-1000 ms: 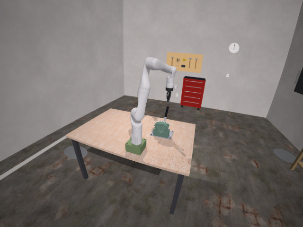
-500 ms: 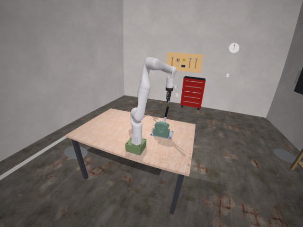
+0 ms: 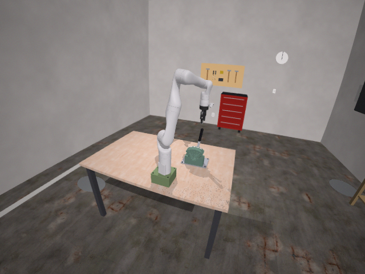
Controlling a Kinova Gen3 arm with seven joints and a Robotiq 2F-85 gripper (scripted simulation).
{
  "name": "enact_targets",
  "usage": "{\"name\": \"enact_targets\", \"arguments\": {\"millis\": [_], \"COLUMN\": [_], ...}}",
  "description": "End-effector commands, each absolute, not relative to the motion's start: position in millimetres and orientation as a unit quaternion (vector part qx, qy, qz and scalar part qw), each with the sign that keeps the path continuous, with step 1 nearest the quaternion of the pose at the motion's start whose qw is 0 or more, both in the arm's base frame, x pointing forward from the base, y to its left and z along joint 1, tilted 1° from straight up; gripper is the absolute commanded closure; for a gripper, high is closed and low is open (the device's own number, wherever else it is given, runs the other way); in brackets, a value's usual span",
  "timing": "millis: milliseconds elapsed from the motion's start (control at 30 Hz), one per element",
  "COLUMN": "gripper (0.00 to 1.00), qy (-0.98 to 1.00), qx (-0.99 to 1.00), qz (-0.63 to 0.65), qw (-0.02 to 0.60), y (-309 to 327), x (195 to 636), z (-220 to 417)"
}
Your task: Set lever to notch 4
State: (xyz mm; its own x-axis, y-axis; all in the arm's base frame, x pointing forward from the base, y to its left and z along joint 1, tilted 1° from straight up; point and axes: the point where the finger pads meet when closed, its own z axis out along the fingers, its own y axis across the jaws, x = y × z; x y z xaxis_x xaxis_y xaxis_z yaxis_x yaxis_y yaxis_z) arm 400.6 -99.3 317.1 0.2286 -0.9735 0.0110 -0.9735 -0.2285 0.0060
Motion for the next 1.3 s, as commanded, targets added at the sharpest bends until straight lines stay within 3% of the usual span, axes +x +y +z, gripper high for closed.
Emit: {"name": "enact_targets", "arguments": {"millis": [0, 1267], "gripper": [0.02, 0.02], "qy": [-0.621, -0.621], "qx": [0.784, 0.784], "qz": [0.003, 0.003], "qw": [0.005, 0.005], "y": [-99, -100], "x": [401, 401], "z": [318, 297]}}
